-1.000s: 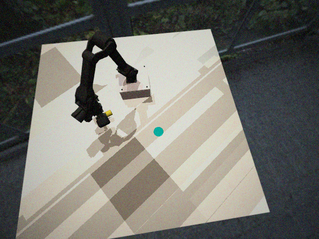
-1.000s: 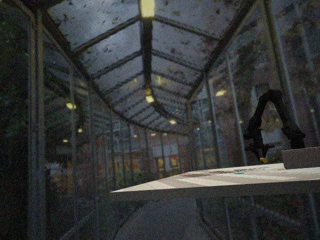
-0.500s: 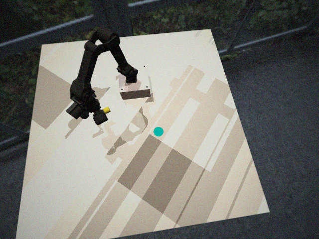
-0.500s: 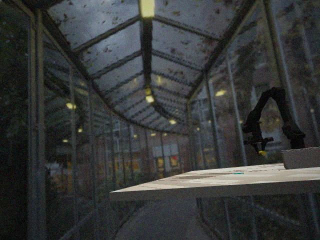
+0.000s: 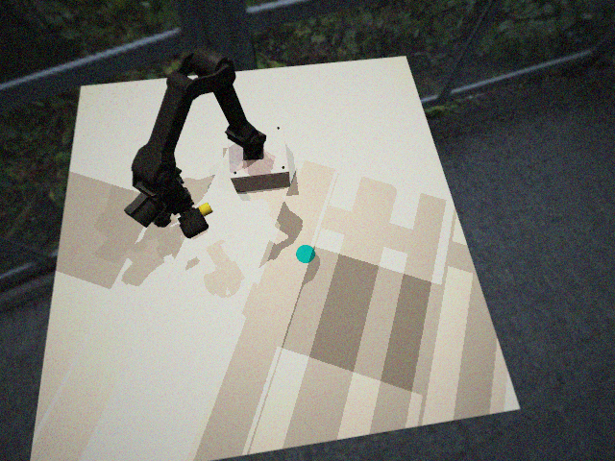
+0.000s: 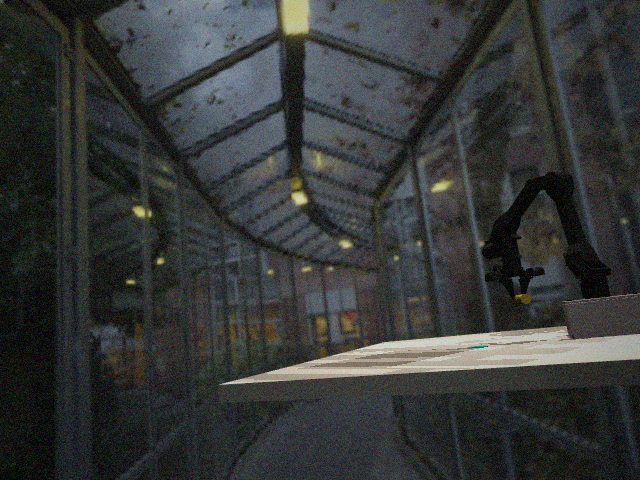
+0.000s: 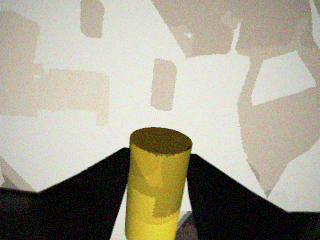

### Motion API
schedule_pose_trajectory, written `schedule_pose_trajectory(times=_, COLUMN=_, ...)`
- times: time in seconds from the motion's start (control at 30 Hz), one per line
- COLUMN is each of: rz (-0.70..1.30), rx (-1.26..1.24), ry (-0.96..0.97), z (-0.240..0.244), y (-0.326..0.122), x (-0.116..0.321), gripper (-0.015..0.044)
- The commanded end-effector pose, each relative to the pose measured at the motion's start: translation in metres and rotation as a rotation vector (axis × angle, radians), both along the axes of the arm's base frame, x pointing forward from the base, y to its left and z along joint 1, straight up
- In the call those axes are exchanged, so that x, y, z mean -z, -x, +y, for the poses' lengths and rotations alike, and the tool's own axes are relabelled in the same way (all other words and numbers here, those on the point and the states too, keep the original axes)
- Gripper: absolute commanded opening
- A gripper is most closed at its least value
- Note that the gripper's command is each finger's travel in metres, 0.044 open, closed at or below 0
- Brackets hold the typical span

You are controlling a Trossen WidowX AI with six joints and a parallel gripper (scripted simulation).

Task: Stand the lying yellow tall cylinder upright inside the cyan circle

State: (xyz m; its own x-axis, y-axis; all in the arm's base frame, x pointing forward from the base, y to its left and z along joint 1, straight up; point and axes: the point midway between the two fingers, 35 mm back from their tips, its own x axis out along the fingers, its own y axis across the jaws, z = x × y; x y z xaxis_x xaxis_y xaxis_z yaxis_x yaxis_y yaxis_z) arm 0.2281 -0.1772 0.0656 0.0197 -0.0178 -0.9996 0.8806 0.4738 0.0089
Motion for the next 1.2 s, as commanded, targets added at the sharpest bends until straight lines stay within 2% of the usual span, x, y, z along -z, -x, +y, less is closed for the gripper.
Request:
schedule_pose_trajectory(times=0.0, rz=-0.008, rx=-0.067, ry=0.000, z=0.006, y=-0.009, x=-0.003, gripper=0.0105)
schedule_pose_trajectory(times=1.17, rz=-0.026, rx=-0.722, ry=0.003, z=0.088, y=-0.071, x=-0.010, gripper=0.0105)
